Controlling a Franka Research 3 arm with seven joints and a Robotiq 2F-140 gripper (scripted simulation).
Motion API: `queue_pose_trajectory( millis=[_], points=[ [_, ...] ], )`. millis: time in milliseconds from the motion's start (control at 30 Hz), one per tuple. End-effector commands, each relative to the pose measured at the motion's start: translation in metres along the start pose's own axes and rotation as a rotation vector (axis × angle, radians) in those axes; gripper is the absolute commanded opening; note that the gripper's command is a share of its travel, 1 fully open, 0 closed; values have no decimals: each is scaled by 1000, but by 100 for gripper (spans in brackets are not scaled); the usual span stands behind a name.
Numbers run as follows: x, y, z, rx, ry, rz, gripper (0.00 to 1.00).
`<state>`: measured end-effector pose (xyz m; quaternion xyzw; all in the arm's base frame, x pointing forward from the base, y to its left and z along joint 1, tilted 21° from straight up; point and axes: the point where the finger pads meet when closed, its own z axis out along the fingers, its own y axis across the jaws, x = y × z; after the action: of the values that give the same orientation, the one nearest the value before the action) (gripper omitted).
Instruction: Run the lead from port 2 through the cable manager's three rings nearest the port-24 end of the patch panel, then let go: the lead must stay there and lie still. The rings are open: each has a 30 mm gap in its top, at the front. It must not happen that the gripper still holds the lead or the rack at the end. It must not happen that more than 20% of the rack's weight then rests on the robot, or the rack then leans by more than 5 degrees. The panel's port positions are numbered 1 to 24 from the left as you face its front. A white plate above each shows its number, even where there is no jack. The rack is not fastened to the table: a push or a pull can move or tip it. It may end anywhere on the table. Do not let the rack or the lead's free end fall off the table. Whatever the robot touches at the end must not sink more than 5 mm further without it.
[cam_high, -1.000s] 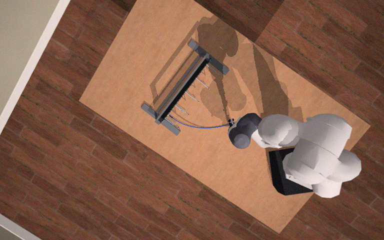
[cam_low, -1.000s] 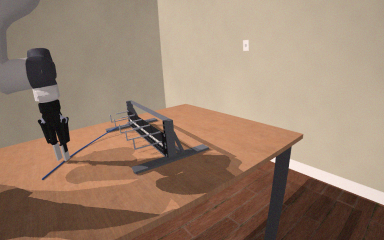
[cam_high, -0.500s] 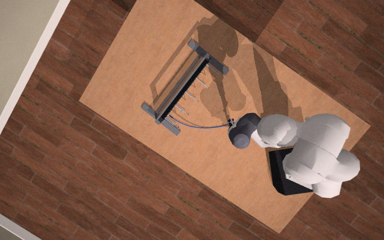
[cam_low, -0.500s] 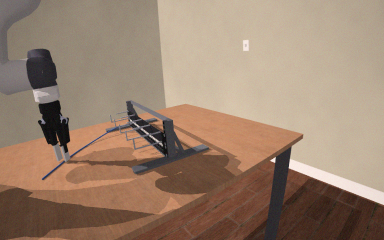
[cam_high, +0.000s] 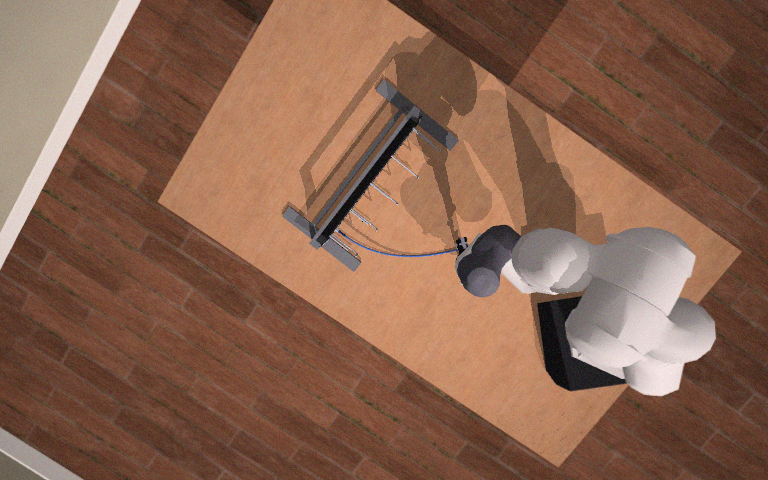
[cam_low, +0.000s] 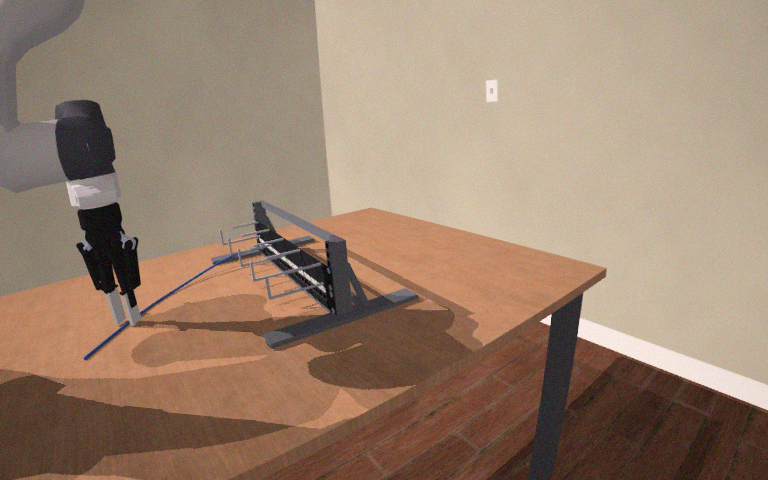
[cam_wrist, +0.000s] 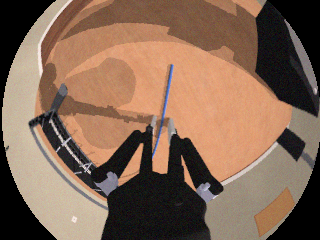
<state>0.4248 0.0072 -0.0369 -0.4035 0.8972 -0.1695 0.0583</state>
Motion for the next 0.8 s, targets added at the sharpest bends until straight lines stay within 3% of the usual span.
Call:
queue_pose_trajectory(
  millis=[0,767],
  points=[
    [-1,0,1,-1,-4,9,20],
    [-1,0,4,-1,-4,9,20]
  ],
)
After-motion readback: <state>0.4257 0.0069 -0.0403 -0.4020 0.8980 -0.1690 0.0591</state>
